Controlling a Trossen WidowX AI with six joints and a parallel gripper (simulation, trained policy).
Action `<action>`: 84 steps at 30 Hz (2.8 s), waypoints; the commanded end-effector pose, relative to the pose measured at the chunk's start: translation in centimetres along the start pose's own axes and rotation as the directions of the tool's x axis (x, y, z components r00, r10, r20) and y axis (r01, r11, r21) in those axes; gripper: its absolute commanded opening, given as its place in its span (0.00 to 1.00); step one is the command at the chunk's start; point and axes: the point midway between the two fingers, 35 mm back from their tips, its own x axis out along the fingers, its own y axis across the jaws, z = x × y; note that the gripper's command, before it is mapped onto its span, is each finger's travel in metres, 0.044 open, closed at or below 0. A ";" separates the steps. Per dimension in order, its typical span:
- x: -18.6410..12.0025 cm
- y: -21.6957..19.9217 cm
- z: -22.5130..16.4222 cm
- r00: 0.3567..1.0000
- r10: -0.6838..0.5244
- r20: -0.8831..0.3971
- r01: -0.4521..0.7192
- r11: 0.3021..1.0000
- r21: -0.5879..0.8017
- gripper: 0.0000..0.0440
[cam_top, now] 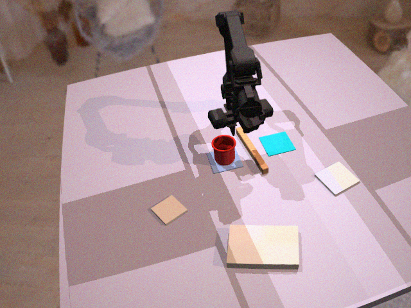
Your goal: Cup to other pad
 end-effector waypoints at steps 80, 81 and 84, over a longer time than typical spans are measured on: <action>0.4 5.5 1.7 0.991 0.040 0.126 0.055 0.744 -0.666 0.00; 0.3 5.8 1.7 0.991 0.041 0.131 0.058 0.740 -0.670 0.00; 0.2 6.7 1.9 0.989 0.042 0.142 0.067 0.728 -0.682 0.00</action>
